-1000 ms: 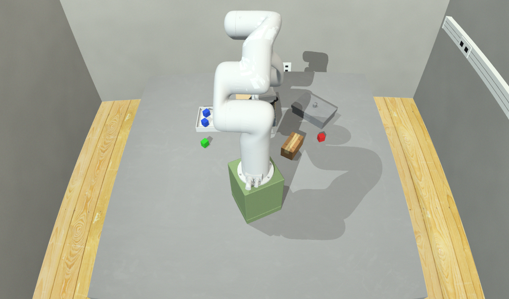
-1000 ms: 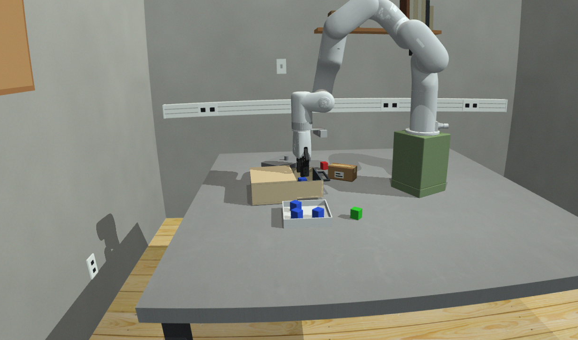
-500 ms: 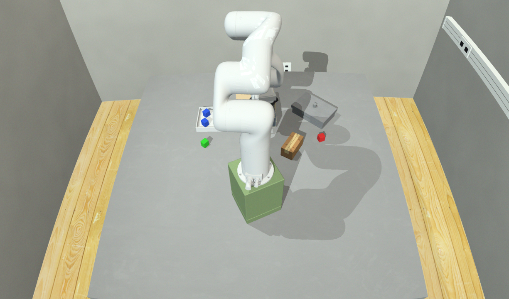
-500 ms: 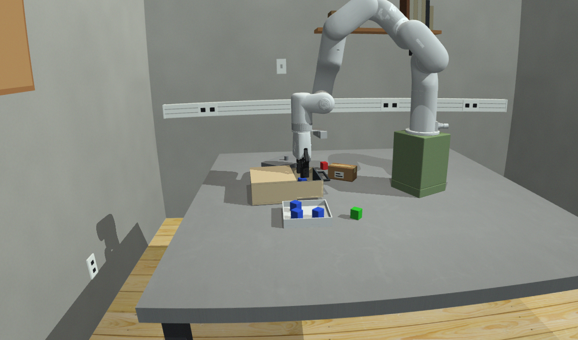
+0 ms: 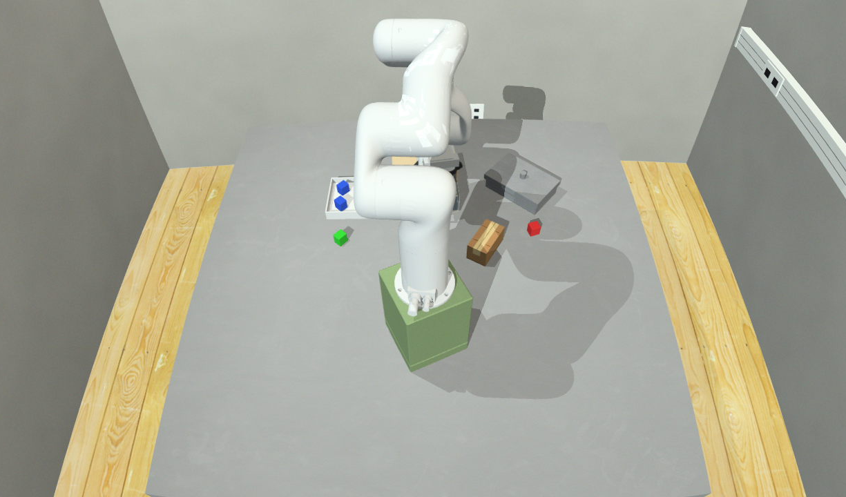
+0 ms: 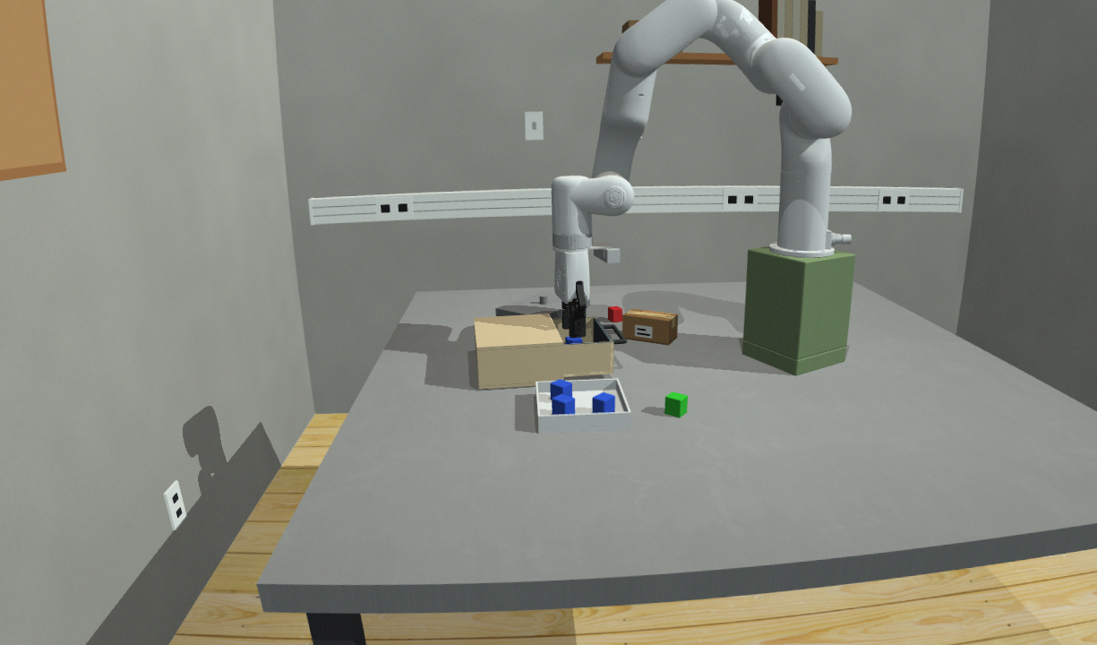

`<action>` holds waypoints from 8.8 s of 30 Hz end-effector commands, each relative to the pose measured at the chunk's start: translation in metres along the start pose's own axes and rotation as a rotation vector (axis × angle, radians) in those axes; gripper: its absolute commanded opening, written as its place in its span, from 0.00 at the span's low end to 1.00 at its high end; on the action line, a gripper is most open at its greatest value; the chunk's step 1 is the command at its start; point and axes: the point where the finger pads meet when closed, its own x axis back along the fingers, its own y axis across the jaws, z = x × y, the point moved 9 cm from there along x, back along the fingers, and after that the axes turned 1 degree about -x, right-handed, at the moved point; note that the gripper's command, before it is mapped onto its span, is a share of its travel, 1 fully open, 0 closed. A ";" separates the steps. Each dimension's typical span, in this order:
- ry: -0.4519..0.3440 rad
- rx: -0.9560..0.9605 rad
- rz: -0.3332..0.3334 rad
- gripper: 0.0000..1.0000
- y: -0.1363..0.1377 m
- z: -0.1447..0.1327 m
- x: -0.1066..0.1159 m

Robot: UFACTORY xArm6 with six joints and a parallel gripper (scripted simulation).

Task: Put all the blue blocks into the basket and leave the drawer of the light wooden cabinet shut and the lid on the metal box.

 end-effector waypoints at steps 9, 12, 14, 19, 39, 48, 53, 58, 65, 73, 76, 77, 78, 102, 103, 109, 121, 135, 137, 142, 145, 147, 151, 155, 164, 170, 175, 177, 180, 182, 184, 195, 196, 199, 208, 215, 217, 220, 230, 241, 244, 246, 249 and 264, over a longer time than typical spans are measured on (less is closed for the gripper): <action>-0.004 0.000 0.001 0.56 0.000 -0.001 0.001; -0.004 0.000 0.001 0.56 0.000 -0.001 0.000; -0.004 0.000 0.001 0.56 0.000 -0.001 -0.001; -0.004 0.000 0.001 0.56 0.000 -0.001 -0.003; -0.004 0.000 0.001 0.56 0.000 -0.001 -0.023; -0.004 0.000 0.001 0.56 0.000 -0.002 -0.033; -0.004 0.000 0.001 0.56 0.000 -0.002 -0.035; -0.004 0.000 0.001 0.56 0.000 -0.002 -0.038; -0.004 0.000 0.001 0.56 0.000 -0.002 -0.040; -0.004 0.000 0.001 0.56 0.000 -0.002 -0.040; -0.004 0.000 0.001 0.56 0.000 -0.002 -0.040; -0.004 0.000 0.001 0.56 0.000 -0.002 -0.040; -0.004 0.000 0.001 0.56 0.000 -0.002 -0.040; -0.004 0.000 0.001 0.00 0.000 -0.002 -0.040; -0.004 0.000 0.001 0.00 0.000 -0.002 -0.040; -0.004 0.000 0.001 0.00 0.000 -0.002 -0.040; -0.004 0.000 0.001 0.00 0.000 -0.002 -0.038; -0.004 0.000 0.001 0.00 0.000 -0.001 -0.009; -0.004 0.000 0.001 0.00 0.000 -0.001 -0.009; -0.004 0.000 0.001 0.00 0.000 -0.001 0.011; -0.004 0.000 0.001 0.00 0.000 -0.001 0.024; -0.004 0.000 0.001 0.00 0.000 -0.001 0.033; -0.004 0.000 0.001 0.00 0.000 -0.001 0.052; -0.004 0.000 0.001 0.00 0.000 -0.001 0.060; -0.004 0.000 0.001 0.00 0.000 -0.001 0.093; -0.004 0.000 0.001 0.00 0.000 -0.001 0.104; -0.004 0.000 0.001 0.00 0.000 -0.001 0.108; -0.004 0.000 0.001 0.00 0.000 -0.001 0.109; -0.004 0.000 0.001 0.00 0.000 -0.001 0.110; -0.004 0.000 0.001 0.00 0.000 -0.001 0.110; -0.004 -0.007 0.001 0.00 0.001 -0.001 0.110; -0.004 -0.263 0.000 0.00 0.058 -0.013 0.110; -0.004 -0.314 0.000 0.00 0.069 -0.015 0.110; -0.004 -0.478 0.000 0.00 0.106 -0.017 0.110; -0.003 -0.815 -0.003 0.00 0.184 -0.013 0.110; -0.004 -0.954 -0.001 0.00 0.214 -0.008 0.110; -0.004 -0.956 -0.001 0.00 0.214 -0.008 0.110; -0.004 -0.956 -0.001 0.00 0.214 -0.008 0.110; -0.004 -0.956 -0.001 0.00 0.214 -0.008 0.110; -0.004 -0.956 -0.001 0.00 0.214 -0.008 0.109; -0.004 -0.956 -0.001 0.00 0.214 -0.008 0.109; -0.004 -0.956 -0.001 0.00 0.214 -0.008 0.109; -0.004 -0.956 -0.001 0.00 0.214 -0.008 0.108; -0.004 -0.956 -0.001 0.00 0.214 -0.008 0.098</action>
